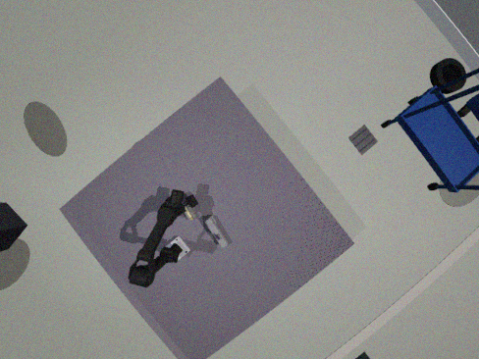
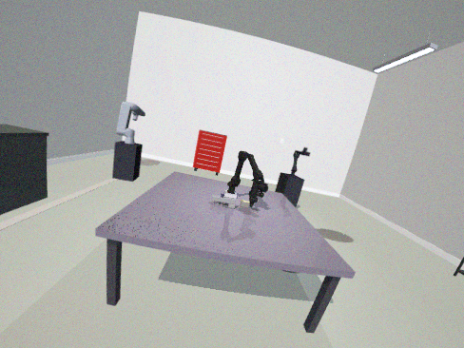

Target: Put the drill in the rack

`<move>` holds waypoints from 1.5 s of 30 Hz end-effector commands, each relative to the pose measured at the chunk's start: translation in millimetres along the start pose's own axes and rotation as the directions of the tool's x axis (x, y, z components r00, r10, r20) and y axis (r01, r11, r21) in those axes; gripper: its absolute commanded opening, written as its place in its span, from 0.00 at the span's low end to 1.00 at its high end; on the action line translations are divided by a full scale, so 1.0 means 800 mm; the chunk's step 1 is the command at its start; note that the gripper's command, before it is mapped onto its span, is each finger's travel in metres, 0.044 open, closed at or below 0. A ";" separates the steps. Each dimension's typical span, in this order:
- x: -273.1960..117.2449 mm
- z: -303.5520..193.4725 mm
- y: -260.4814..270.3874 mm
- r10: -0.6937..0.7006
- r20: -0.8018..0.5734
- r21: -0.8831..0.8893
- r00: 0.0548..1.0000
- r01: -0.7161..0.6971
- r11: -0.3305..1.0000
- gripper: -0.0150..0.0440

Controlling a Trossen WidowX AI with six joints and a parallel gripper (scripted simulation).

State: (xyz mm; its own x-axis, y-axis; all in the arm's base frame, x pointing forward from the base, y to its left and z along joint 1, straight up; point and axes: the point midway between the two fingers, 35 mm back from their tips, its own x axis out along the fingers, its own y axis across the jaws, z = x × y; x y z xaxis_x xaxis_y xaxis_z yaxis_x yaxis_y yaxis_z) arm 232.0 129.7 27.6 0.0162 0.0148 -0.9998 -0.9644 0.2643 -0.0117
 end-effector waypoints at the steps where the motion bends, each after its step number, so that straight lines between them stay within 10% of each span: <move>1: -0.023 0.001 -0.001 -0.011 0.003 0.000 1.000 0.011 1.000 1.00; 15: -0.084 0.004 -0.001 -0.013 0.010 0.004 1.000 0.012 1.000 1.00; 30: -0.270 0.050 0.028 -0.320 0.363 0.553 0.875 0.074 0.830 1.00; 45: -0.502 -0.039 0.139 -0.421 0.798 0.600 0.431 -0.634 0.488 1.00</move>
State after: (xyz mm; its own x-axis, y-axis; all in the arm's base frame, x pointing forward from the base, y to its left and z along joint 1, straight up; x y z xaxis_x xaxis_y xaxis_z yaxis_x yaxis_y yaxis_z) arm 132.2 143.6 400.8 0.6114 0.6088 -0.5055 -0.3717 0.7849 0.4957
